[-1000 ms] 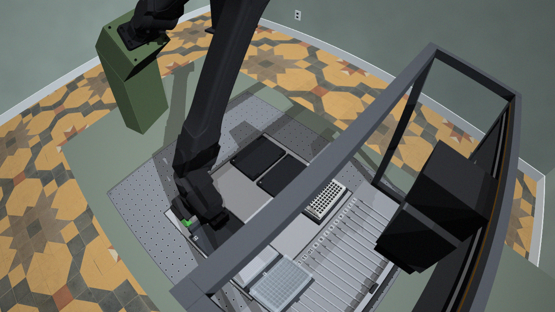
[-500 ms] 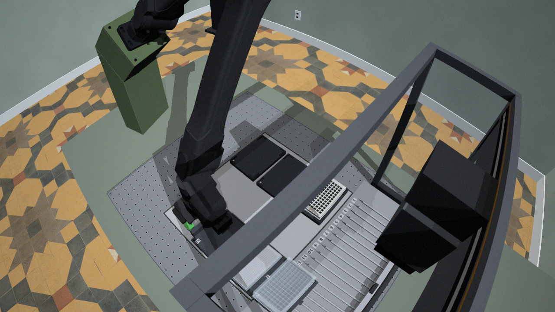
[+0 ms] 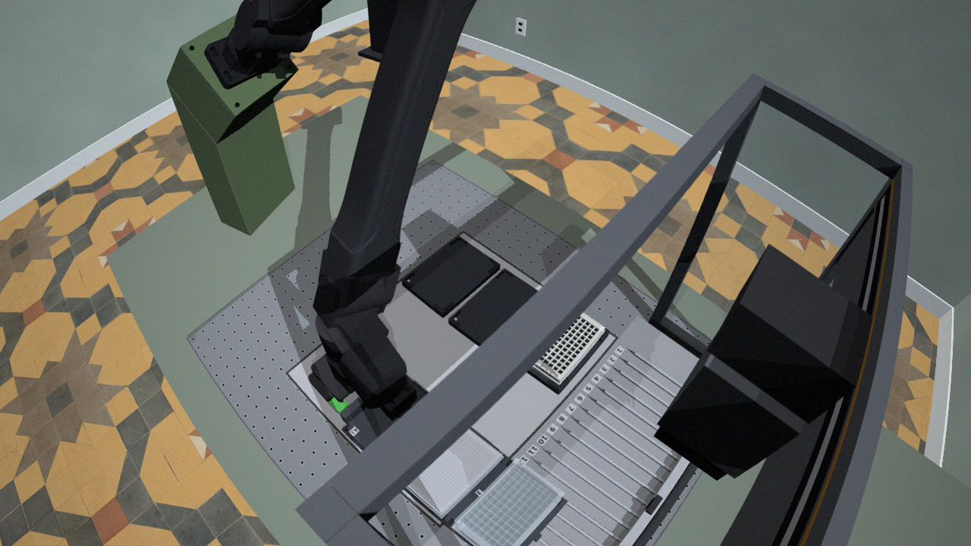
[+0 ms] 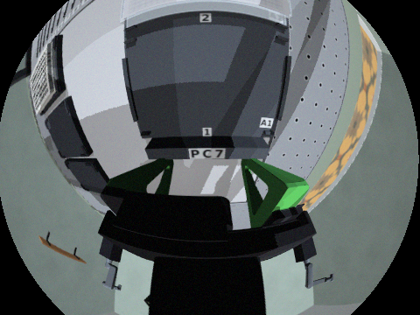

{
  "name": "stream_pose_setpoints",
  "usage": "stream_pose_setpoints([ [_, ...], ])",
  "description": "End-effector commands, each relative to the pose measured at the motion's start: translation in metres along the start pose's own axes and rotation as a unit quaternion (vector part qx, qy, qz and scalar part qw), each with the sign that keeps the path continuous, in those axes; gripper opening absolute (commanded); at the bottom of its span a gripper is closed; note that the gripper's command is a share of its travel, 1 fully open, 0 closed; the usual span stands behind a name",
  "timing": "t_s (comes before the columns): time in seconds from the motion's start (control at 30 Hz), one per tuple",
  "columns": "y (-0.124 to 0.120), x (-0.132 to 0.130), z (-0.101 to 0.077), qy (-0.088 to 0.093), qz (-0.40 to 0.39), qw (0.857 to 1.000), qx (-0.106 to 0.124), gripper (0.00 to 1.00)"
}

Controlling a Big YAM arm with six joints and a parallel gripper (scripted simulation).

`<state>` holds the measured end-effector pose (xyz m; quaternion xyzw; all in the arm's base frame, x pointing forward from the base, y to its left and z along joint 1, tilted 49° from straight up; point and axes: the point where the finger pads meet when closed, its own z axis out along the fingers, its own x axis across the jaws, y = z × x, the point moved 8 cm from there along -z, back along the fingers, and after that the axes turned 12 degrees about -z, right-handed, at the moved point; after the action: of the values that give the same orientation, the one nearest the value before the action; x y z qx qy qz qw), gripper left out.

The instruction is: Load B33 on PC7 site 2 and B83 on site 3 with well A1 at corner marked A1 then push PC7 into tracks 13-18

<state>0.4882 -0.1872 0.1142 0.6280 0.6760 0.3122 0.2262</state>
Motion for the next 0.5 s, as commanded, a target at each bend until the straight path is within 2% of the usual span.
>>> stream_pose_setpoints([
  [0.0,0.053,-0.004,0.003,-0.012,-0.019,0.999,-0.044,0.8],
  [0.47,0.064,-0.006,0.002,-0.011,-0.016,0.999,-0.042,0.8],
])
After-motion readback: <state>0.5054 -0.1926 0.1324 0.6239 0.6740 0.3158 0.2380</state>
